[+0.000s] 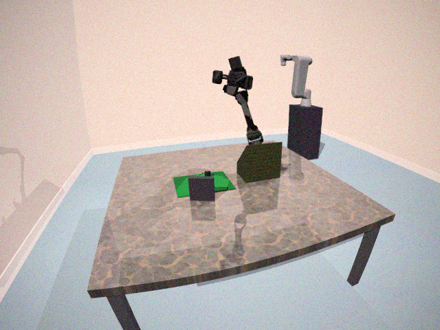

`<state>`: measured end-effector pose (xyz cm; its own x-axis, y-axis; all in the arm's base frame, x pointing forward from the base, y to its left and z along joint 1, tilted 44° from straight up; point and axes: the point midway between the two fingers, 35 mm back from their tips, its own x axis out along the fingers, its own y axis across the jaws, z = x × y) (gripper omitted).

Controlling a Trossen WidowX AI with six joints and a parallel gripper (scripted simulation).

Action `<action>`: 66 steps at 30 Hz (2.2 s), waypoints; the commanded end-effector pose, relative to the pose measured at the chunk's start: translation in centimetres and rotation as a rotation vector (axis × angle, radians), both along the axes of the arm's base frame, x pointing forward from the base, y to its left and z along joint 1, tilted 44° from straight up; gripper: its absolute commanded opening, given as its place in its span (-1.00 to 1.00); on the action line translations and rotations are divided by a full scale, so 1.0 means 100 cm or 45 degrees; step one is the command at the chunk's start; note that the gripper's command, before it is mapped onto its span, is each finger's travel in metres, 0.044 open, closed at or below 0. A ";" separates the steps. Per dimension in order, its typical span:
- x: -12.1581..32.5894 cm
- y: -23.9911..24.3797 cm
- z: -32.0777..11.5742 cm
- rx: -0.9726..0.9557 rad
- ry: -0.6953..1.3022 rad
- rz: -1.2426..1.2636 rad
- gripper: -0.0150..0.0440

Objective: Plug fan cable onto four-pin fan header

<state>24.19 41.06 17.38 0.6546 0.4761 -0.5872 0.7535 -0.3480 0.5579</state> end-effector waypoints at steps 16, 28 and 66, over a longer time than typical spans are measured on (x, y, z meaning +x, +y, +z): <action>0.085 -0.294 -0.093 -0.776 0.476 -1.023 1.00; 0.045 -0.416 -0.093 -1.113 0.782 -1.407 1.00; 0.046 -0.507 -0.186 -1.116 0.779 -1.409 1.00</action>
